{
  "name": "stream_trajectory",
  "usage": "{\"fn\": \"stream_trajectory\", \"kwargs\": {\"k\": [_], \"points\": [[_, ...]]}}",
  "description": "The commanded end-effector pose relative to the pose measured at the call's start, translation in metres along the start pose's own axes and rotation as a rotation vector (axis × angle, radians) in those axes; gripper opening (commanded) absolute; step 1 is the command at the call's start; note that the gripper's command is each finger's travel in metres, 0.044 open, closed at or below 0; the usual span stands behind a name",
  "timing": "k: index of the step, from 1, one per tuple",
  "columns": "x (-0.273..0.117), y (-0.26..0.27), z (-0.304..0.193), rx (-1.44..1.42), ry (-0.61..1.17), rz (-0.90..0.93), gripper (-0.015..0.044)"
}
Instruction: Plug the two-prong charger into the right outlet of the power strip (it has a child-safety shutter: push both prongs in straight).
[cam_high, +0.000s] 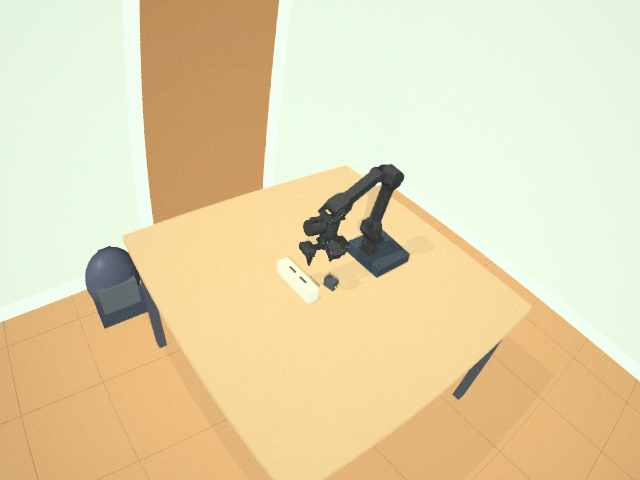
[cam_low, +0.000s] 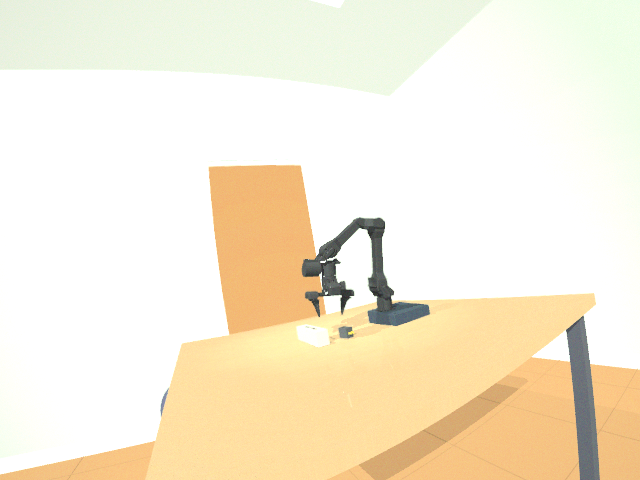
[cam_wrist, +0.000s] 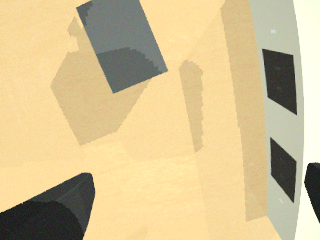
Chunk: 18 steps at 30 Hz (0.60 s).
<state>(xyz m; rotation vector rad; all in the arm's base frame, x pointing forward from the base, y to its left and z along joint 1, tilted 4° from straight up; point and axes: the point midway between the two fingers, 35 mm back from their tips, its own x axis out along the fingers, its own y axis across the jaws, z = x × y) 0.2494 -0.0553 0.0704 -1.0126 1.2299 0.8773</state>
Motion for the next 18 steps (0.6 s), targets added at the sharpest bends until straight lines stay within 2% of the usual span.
{"fn": "stream_trajectory", "kwargs": {"k": [1,18], "points": [[0.002,0.004,0.011,-0.064,0.007,0.022,0.0440],[0.008,0.026,0.054,-0.310,0.023,0.104,0.0440]]}}
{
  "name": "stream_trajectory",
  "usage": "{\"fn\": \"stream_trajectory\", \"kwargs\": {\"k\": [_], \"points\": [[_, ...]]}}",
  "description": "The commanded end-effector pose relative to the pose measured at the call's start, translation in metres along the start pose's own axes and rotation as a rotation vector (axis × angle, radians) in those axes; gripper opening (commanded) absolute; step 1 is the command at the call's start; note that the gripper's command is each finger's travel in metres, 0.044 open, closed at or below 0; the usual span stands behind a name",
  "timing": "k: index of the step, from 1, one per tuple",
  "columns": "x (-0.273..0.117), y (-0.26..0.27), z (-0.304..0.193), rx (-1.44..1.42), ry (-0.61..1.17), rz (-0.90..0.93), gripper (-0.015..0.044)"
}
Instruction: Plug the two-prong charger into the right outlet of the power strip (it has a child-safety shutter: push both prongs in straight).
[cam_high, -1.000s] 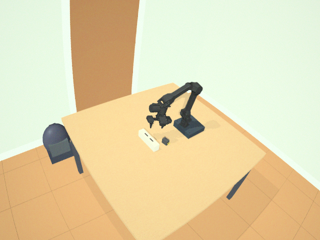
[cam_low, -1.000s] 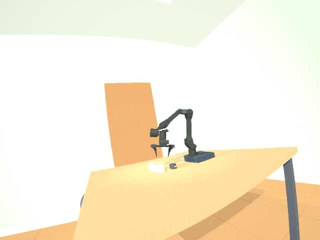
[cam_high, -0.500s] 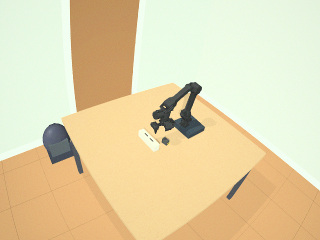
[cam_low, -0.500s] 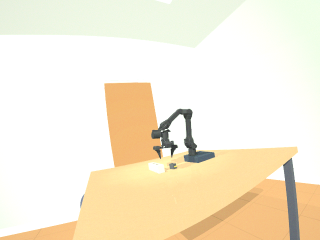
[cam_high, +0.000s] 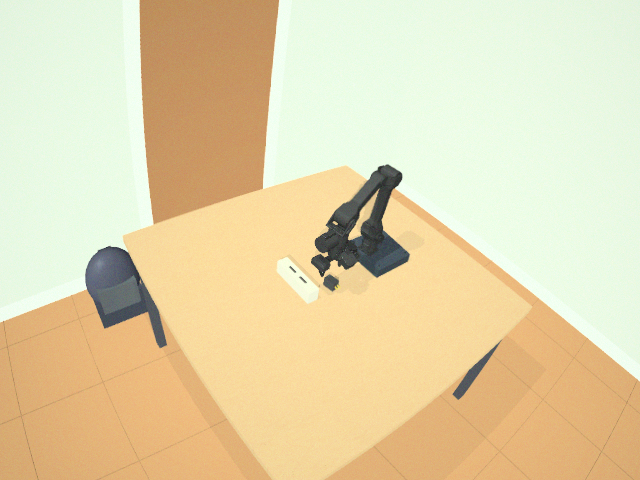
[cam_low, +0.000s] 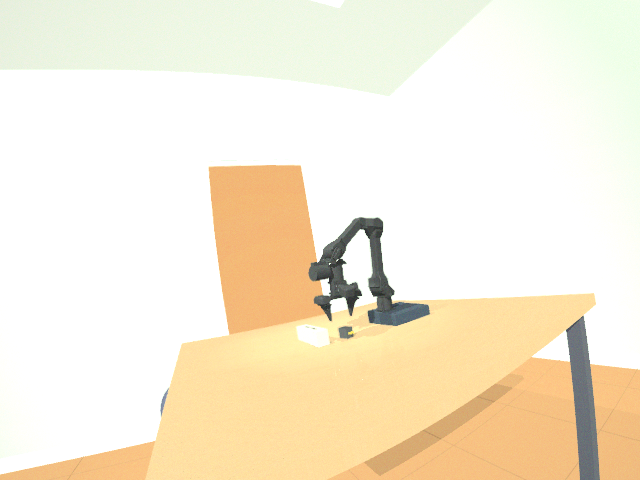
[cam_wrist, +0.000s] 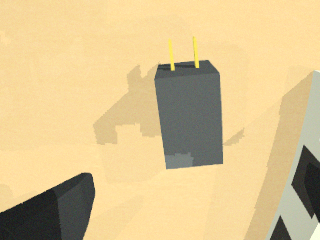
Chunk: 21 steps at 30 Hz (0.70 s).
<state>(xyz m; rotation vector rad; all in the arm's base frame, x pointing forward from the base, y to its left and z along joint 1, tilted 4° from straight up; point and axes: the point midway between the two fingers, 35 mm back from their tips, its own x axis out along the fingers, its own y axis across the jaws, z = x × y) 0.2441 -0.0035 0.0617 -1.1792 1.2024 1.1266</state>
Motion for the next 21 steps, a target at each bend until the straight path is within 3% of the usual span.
{"fn": "stream_trajectory", "kwargs": {"k": [1,21], "points": [[0.000,0.001,0.008,-0.055,0.009,0.014,0.0440],[0.022,0.001,0.010,-0.057,0.010,0.015,0.0440]]}}
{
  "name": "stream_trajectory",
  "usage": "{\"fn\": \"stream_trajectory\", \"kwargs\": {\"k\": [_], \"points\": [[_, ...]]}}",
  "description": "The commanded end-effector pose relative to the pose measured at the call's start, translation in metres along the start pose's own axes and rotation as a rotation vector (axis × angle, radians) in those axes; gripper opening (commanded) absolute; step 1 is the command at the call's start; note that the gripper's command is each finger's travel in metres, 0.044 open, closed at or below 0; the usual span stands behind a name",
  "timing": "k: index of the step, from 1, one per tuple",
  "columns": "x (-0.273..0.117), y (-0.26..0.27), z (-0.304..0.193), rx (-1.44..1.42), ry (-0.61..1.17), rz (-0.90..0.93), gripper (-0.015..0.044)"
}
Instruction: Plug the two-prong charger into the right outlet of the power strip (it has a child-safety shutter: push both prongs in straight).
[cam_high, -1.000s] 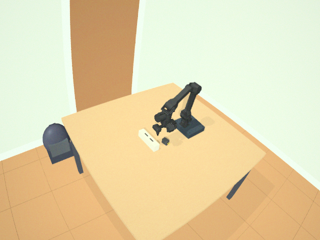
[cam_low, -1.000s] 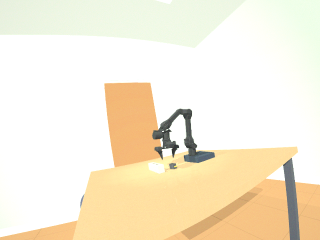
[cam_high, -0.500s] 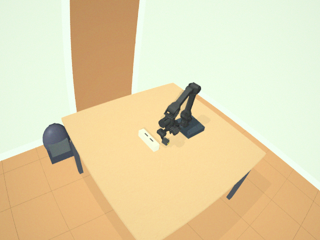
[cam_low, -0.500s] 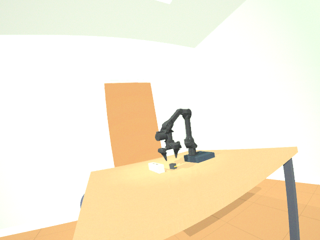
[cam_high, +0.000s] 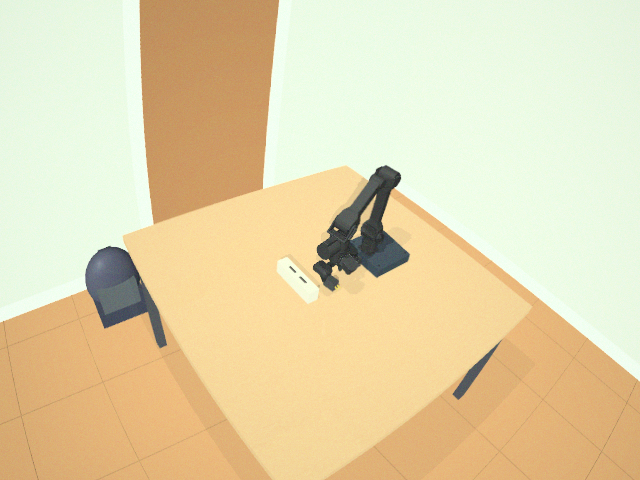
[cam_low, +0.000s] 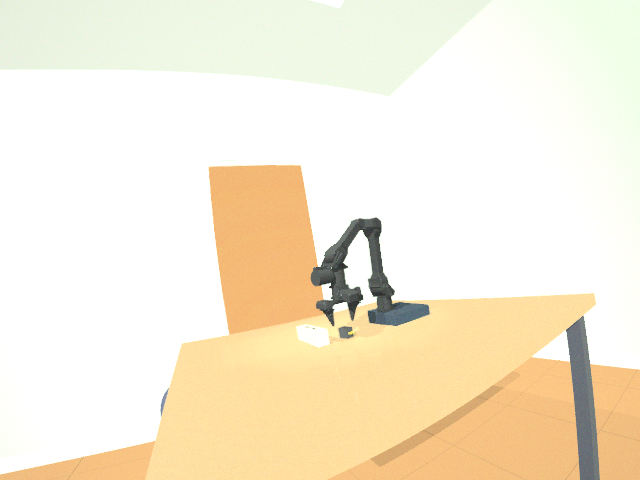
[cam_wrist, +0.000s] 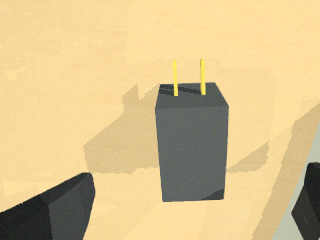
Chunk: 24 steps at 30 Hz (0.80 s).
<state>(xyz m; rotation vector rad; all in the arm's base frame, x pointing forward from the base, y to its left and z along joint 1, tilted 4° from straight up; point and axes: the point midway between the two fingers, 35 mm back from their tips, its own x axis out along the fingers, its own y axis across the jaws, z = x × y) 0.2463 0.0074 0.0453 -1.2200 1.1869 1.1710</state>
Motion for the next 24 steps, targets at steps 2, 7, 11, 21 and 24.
{"fn": "stream_trajectory", "kwargs": {"k": [2,7,11,21,24], "points": [[0.009,0.002,0.000,-0.001,0.005,0.007,0.0440],[0.017,0.002,0.000,-0.001,0.005,0.007,0.0440],[0.024,0.002,0.001,-0.001,0.005,0.007,0.0440],[0.039,0.003,0.002,-0.001,0.005,0.007,0.0440],[0.044,0.003,0.002,-0.001,0.005,0.007,0.0440]]}}
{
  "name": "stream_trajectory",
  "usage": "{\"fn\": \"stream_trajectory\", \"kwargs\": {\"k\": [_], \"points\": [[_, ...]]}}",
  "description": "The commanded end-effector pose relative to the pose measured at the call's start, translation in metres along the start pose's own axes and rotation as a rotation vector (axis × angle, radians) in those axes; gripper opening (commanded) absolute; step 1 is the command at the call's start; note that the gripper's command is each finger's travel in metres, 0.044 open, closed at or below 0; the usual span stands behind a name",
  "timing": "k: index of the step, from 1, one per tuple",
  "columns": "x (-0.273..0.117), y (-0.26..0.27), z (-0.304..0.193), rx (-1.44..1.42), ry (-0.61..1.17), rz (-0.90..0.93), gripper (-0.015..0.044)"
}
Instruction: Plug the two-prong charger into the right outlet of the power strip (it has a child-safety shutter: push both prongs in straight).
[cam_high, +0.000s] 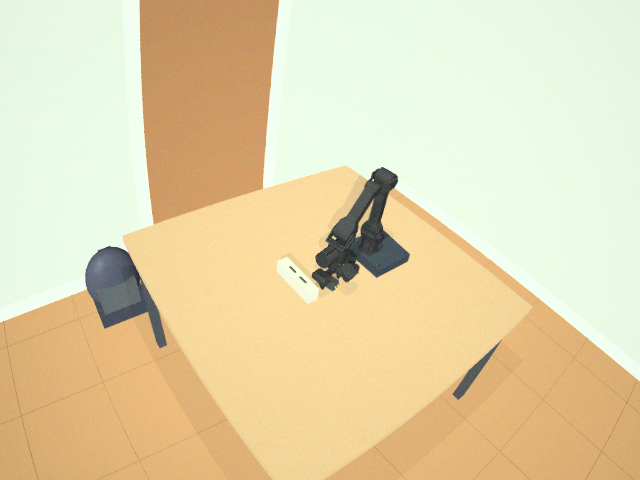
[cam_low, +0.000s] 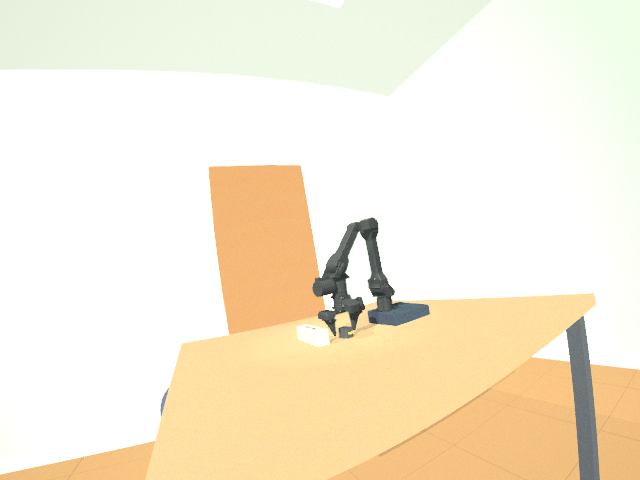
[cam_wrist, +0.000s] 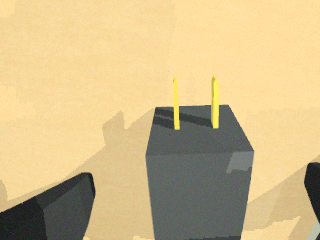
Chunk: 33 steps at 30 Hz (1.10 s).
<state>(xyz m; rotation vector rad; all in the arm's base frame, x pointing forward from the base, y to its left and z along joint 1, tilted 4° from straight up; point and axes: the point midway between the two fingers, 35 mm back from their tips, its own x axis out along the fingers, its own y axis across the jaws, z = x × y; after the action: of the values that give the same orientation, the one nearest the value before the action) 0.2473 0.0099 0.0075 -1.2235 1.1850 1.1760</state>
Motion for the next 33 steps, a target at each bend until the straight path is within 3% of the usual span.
{"fn": "stream_trajectory", "kwargs": {"k": [1,5,17,23,26,33], "points": [[0.008,0.003,0.000,0.004,0.005,0.006,0.0440],[0.009,0.003,0.000,0.004,0.005,0.006,0.0440],[0.006,0.001,0.000,0.000,0.000,0.003,0.0125],[0.006,0.001,0.000,0.000,0.000,0.003,0.0085],[0.001,0.001,0.000,0.000,0.001,0.003,0.0006],[-0.028,0.002,-0.003,0.003,0.003,0.005,0.0000]]}}
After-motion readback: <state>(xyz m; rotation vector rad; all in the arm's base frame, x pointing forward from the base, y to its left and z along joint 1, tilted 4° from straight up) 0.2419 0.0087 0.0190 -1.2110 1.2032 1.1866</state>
